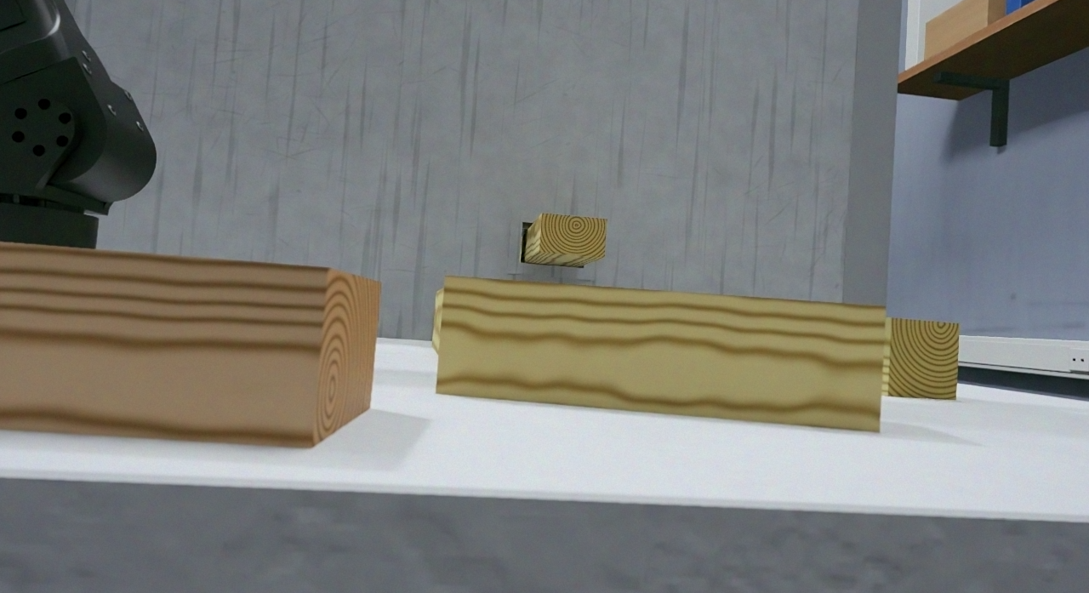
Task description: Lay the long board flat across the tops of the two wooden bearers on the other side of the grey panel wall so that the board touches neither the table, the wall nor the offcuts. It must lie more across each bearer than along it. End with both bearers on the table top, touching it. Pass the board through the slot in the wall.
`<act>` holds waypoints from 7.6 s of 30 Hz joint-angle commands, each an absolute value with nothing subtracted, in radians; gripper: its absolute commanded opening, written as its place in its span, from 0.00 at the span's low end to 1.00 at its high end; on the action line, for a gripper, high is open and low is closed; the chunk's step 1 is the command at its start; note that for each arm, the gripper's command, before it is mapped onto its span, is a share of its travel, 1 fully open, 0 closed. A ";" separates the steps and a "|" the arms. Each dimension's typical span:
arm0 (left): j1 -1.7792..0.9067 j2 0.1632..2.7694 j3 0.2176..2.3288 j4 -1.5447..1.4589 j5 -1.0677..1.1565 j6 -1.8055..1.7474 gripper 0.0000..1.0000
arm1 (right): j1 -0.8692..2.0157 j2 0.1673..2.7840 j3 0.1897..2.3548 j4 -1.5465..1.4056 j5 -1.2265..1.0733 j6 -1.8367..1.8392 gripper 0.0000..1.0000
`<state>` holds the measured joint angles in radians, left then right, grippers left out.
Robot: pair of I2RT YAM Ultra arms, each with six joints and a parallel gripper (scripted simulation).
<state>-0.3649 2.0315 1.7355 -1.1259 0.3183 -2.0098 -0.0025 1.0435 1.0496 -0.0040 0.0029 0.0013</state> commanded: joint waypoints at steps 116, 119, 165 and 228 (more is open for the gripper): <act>-0.301 2.008 1.963 -1.358 0.408 -1.928 0.72 | 0.009 1.033 1.052 -0.019 -0.001 0.001 1.00; -0.232 1.996 1.897 -1.328 0.502 -1.824 0.72 | 0.009 1.033 1.052 -0.019 -0.001 0.001 1.00; 0.050 1.922 1.537 -1.144 0.804 -1.573 0.72 | 0.009 1.033 1.052 -0.019 -0.001 0.001 1.00; -0.093 1.907 1.461 -0.919 0.807 -1.775 0.00 | 0.009 1.033 1.052 -0.019 -0.001 0.001 1.00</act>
<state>-0.0708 1.9488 1.4437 -0.9466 0.7883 -1.7416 -0.0025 1.0435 1.0496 -0.0040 0.0029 0.0013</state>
